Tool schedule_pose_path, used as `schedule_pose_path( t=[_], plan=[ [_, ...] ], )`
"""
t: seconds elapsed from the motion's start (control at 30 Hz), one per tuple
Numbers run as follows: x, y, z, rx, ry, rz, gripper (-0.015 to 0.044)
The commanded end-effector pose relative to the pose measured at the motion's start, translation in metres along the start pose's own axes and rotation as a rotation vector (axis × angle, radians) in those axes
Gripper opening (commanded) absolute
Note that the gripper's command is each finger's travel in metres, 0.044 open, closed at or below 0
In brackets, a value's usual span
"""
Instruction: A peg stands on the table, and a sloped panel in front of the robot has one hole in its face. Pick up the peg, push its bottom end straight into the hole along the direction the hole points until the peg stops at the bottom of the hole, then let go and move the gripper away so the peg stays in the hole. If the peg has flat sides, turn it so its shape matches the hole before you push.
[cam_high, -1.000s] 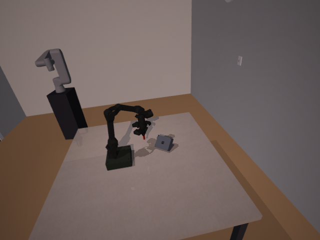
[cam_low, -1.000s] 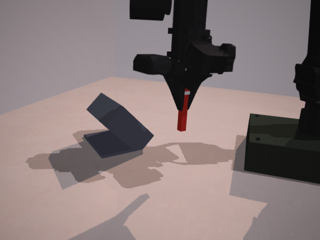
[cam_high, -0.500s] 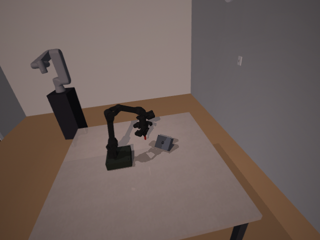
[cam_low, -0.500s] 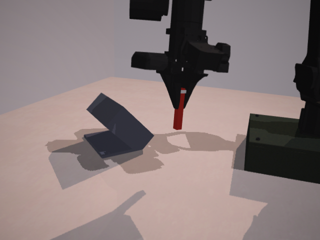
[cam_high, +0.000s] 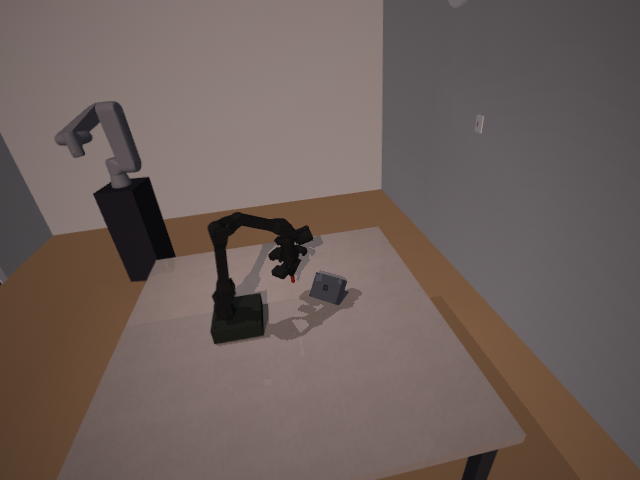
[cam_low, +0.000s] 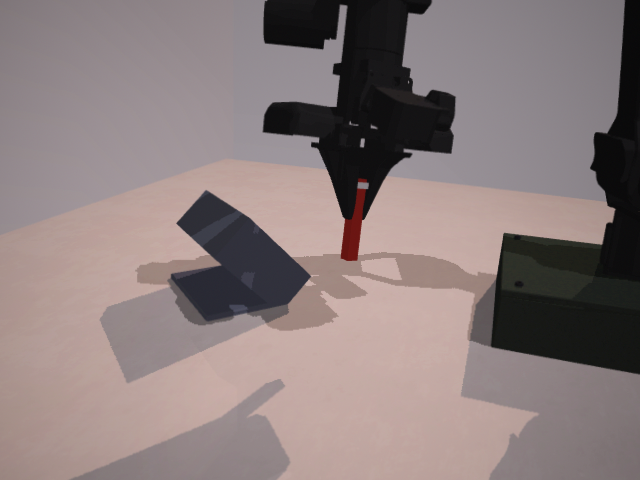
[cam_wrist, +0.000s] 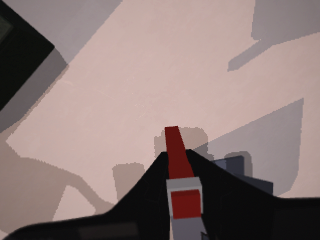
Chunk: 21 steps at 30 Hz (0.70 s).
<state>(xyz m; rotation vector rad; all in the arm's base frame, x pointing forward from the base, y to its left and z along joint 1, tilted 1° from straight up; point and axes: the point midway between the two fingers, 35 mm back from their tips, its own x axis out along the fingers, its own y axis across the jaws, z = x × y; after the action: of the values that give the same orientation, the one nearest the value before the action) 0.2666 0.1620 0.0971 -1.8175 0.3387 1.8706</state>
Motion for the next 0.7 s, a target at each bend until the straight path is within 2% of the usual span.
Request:
schedule_pose_path(
  t=[0.0,0.67],
  plan=[
    [0.000,0.000,-0.004,-0.003,-0.010,-0.021,0.0000],
    [-0.004,0.005,-0.023,0.003,-0.038,-0.108,0.0000]
  ],
)
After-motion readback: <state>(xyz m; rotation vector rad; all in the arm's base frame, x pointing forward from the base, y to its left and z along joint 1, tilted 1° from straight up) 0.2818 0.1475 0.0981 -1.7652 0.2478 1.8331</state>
